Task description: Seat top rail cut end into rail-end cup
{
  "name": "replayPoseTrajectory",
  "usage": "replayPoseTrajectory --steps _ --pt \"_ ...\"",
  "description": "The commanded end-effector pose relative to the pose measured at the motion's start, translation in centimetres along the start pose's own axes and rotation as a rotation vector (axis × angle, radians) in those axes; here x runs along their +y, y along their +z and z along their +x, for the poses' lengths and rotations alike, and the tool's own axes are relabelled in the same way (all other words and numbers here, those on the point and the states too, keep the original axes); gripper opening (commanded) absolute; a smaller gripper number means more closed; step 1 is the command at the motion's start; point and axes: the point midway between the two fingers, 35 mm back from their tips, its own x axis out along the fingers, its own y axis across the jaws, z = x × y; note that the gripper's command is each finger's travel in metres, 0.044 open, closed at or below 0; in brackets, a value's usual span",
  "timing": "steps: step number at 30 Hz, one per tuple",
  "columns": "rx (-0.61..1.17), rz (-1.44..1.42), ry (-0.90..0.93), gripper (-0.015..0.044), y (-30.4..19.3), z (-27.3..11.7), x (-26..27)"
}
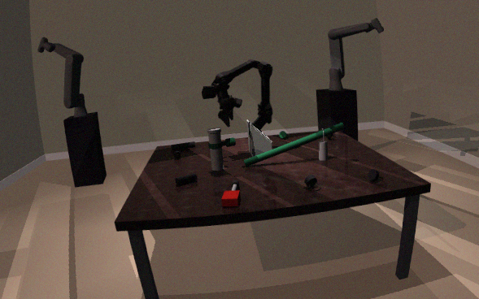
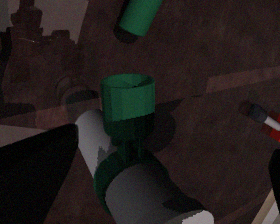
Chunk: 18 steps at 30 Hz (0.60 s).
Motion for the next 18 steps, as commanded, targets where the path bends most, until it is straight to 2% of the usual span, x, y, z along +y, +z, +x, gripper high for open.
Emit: replayPoseTrajectory --steps 1,6,12,18 --pt "-0.011 -0.074 0.002 0.0440 -0.5 0.0 0.5" --pt "-0.012 -0.075 0.002 0.0440 -0.5 0.2 0.6" --pt "-0.036 -0.097 -0.008 0.0440 -0.8 4.8 3.4" --pt "-0.037 -0.099 -0.009 0.0440 -0.8 5.2 3.5"
